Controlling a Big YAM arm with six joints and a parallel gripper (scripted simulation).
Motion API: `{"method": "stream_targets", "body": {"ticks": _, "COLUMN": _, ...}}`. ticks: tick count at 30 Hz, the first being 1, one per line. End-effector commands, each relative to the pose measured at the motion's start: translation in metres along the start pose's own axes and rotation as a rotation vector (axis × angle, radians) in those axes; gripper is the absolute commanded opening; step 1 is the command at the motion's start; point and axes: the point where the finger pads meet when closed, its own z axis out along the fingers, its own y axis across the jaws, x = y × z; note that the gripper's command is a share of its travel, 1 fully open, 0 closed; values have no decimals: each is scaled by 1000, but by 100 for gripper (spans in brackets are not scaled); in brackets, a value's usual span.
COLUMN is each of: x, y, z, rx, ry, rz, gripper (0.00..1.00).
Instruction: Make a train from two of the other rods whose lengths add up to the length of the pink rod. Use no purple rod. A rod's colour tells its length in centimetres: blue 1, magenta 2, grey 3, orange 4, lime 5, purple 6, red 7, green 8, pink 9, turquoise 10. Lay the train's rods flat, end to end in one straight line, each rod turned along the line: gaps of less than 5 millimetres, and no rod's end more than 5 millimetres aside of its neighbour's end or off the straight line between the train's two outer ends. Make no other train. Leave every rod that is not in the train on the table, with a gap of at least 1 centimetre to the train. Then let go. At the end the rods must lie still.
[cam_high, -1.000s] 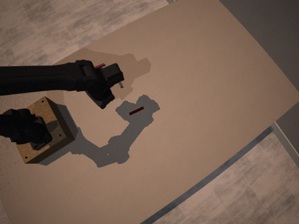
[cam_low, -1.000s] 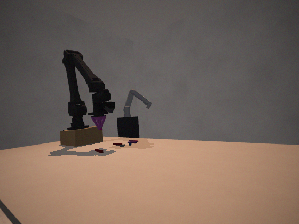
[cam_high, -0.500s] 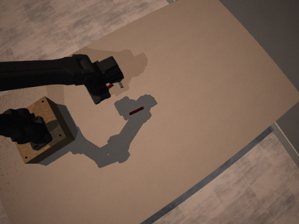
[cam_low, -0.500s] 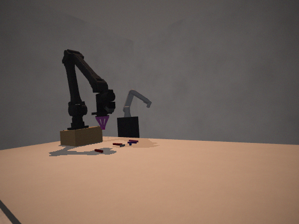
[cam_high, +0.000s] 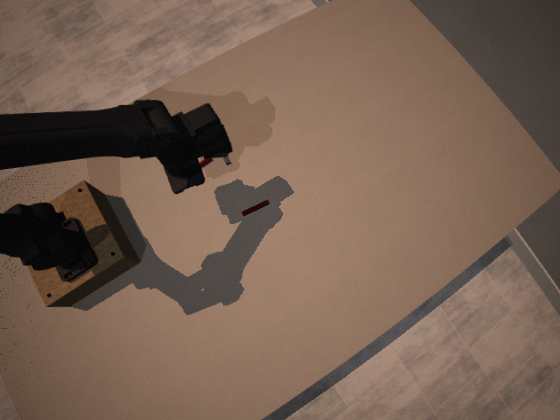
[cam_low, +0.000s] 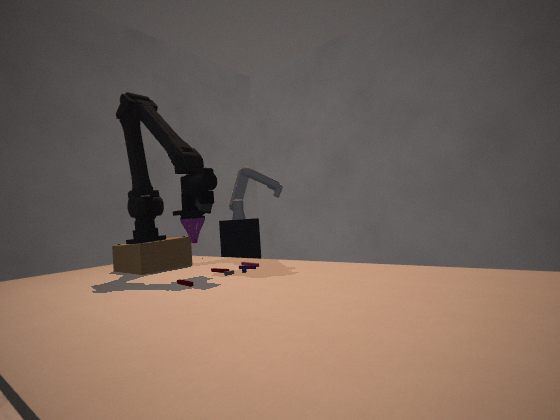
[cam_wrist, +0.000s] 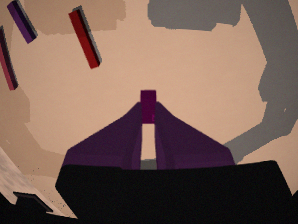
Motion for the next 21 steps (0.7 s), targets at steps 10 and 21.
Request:
{"method": "stream_targets", "body": {"ticks": 10, "x": -10, "y": -1, "z": 8, "rx": 1, "ry": -16, "rz": 25, "gripper": 5}}
{"method": "stream_targets", "body": {"ticks": 21, "x": -6, "y": -2, "z": 54, "rx": 2, "ry": -9, "rz": 16, "gripper": 5}}
